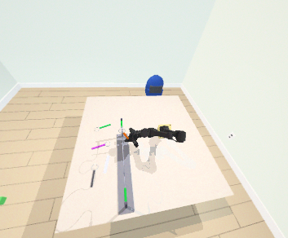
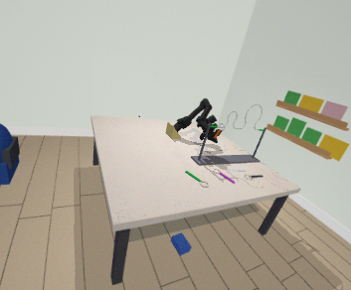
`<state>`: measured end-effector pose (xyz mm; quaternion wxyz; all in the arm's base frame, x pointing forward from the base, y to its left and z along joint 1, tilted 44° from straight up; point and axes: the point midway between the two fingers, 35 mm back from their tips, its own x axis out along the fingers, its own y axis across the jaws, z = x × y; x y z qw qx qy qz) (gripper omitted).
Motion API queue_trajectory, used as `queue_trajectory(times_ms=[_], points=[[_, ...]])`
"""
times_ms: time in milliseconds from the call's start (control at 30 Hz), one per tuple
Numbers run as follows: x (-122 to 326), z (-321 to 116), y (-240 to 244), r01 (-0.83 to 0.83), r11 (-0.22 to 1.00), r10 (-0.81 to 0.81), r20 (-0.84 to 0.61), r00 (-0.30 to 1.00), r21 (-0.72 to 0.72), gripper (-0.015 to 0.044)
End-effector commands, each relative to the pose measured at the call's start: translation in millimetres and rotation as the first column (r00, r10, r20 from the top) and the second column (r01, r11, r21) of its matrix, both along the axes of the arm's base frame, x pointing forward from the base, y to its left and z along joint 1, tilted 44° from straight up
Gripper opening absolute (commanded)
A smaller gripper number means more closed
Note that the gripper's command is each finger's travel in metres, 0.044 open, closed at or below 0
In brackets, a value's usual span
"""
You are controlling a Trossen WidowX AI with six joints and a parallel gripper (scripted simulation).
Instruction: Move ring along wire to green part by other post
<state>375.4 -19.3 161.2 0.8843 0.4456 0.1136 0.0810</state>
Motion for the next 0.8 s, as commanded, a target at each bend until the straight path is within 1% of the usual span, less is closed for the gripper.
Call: queue_trajectory(times_ms=[0,300,767], points=[[-2.5,-11.7,-6.2,-0.003,0.999,0.002,-0.018,1.0,-0.052,-0.015],[-4.0,-22.5,-16.7,-0.002,0.995,0.0,-0.026,1.0,-0.102,-0.015],[-5.6,-34.0,-28.2,-0.001,0.993,-0.002,-0.029,1.0,-0.122,-0.015]])
